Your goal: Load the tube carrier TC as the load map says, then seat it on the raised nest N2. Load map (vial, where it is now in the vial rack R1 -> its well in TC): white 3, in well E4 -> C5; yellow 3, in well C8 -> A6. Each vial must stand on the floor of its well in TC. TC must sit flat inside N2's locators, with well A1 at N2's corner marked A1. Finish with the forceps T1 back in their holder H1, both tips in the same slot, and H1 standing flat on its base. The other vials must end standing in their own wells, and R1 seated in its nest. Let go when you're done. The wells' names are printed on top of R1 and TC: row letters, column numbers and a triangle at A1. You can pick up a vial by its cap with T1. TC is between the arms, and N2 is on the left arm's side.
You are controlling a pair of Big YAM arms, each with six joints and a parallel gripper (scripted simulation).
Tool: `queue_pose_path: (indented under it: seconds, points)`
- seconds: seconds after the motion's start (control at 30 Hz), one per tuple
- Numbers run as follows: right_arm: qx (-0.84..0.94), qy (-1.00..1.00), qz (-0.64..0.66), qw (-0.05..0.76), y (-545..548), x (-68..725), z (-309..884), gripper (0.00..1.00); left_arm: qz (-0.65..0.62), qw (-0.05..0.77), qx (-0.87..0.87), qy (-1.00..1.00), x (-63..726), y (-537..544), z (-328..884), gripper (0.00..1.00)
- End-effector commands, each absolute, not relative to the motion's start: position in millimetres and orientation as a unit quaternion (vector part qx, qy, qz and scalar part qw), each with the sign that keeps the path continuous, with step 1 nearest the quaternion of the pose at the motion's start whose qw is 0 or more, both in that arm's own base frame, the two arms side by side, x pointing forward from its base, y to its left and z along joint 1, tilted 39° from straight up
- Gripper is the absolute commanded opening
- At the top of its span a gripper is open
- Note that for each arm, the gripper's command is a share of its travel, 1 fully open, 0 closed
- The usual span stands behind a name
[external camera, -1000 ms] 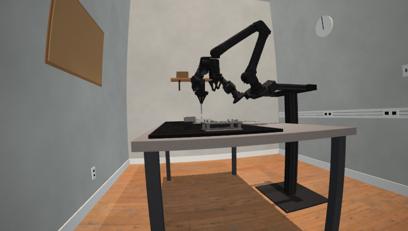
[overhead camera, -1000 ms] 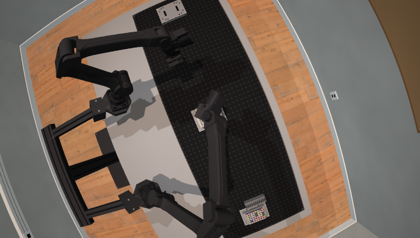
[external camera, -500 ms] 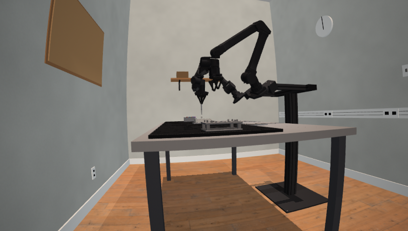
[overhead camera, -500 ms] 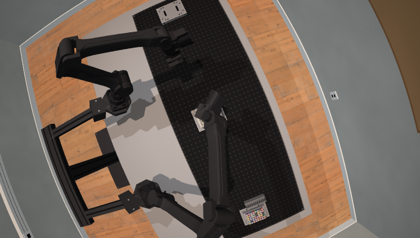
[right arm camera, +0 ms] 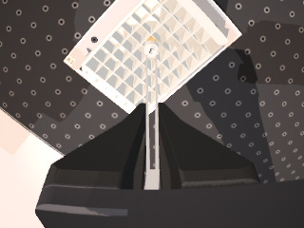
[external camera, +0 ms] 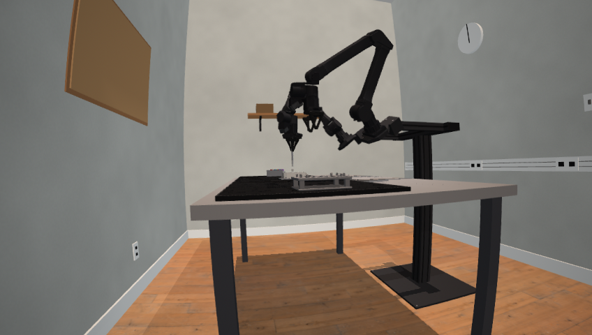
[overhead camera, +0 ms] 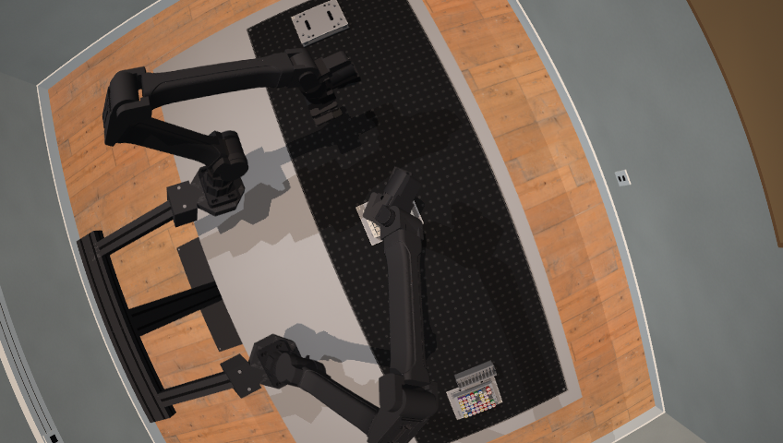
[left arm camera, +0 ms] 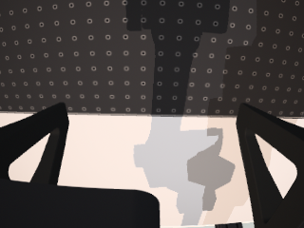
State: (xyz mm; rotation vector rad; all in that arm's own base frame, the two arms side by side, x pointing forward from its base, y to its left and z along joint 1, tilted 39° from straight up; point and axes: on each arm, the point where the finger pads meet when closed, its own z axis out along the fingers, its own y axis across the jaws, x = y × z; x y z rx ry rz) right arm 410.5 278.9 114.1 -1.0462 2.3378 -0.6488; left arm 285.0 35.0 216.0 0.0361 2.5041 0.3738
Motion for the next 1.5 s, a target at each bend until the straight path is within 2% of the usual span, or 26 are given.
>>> queue_pose_path:
  seconds: [0.0,1.47]
  points:
    - [-0.384,0.858,-0.24,0.242,275.7,415.6,104.2,0.07,0.141,0.313,0.019,0.939,290.1,33.8,229.0,1.0]
    - [-0.383,0.858,-0.239,0.244,274.5,421.0,99.4,0.07,0.141,0.313,0.019,0.939,290.1,33.8,229.0,1.0]
